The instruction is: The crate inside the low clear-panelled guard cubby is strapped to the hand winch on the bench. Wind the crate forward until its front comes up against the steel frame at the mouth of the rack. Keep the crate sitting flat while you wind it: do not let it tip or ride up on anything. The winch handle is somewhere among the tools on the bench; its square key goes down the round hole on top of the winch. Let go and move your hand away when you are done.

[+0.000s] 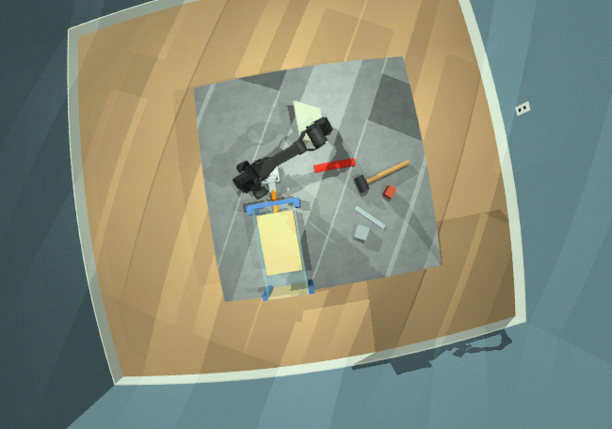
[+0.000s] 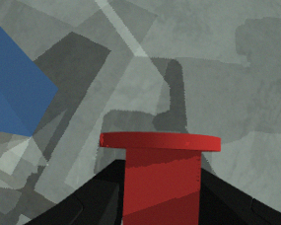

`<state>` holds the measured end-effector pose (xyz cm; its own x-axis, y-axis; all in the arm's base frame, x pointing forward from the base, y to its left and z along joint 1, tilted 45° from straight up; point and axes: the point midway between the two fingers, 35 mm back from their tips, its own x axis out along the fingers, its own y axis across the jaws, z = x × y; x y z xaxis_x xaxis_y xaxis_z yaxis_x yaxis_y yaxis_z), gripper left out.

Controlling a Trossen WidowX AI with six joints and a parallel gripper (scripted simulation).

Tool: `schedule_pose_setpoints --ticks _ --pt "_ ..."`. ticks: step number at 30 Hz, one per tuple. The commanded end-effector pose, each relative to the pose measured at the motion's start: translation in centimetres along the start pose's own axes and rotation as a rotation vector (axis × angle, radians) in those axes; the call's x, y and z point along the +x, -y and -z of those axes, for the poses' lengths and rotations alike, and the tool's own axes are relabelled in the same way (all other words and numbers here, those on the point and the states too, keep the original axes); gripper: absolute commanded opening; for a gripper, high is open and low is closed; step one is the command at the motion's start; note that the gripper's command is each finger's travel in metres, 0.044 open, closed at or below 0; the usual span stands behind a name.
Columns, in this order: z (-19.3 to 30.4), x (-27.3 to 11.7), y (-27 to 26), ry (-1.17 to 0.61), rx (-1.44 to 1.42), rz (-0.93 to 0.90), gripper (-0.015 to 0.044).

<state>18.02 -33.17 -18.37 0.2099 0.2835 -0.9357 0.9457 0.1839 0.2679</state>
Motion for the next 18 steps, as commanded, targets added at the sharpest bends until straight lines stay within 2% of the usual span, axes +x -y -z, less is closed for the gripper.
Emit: schedule_pose_setpoints --ticks 1,18 --pt "0.6 0.1 -2.5 -0.017 -0.023 -0.044 0.0" --pt "1.2 -0.2 -4.3 -0.018 -0.023 -0.045 0.0"
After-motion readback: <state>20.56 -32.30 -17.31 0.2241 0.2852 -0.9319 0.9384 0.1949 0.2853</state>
